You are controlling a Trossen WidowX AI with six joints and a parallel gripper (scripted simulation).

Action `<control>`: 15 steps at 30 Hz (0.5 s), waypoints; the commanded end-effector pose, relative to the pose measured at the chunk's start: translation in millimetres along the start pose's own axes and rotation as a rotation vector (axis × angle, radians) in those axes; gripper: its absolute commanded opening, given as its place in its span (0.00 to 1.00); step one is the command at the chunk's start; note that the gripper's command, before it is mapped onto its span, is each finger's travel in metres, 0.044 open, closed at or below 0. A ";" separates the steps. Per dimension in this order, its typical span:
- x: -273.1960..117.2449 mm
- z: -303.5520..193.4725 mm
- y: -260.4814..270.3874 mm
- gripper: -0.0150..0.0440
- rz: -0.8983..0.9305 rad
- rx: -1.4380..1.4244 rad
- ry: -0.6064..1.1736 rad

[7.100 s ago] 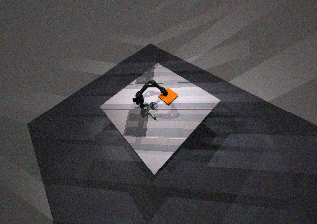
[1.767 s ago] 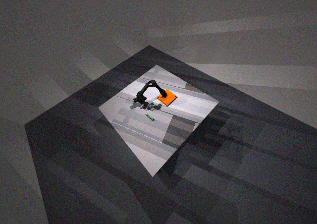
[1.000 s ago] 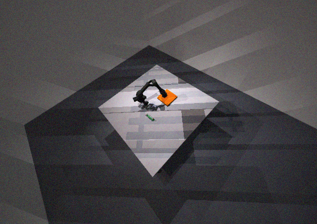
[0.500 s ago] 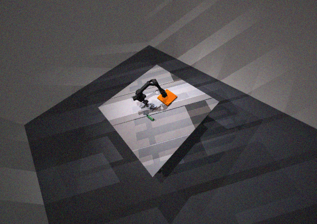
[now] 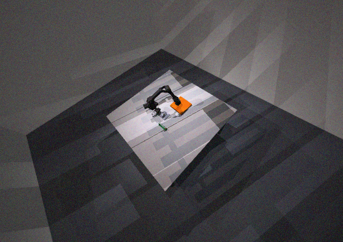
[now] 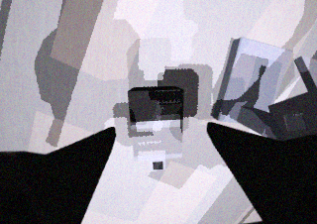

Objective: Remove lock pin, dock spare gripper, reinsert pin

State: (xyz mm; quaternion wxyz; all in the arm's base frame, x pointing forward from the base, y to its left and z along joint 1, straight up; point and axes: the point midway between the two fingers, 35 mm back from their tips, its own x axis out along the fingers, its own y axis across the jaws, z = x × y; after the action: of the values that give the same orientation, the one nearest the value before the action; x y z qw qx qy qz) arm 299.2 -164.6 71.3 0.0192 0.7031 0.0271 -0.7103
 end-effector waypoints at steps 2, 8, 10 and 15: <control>-2.9 -0.3 0.2 1.00 0.000 0.000 0.000; -35.9 -0.2 0.1 1.00 0.000 0.000 0.000; -50.0 0.9 -0.6 1.00 0.000 0.000 0.000; -51.1 0.4 -0.4 1.00 0.001 -0.015 0.005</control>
State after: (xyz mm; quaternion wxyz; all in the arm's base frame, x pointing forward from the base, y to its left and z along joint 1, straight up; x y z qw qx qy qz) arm 299.6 -164.9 124.7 0.0210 0.7058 0.0257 -0.7076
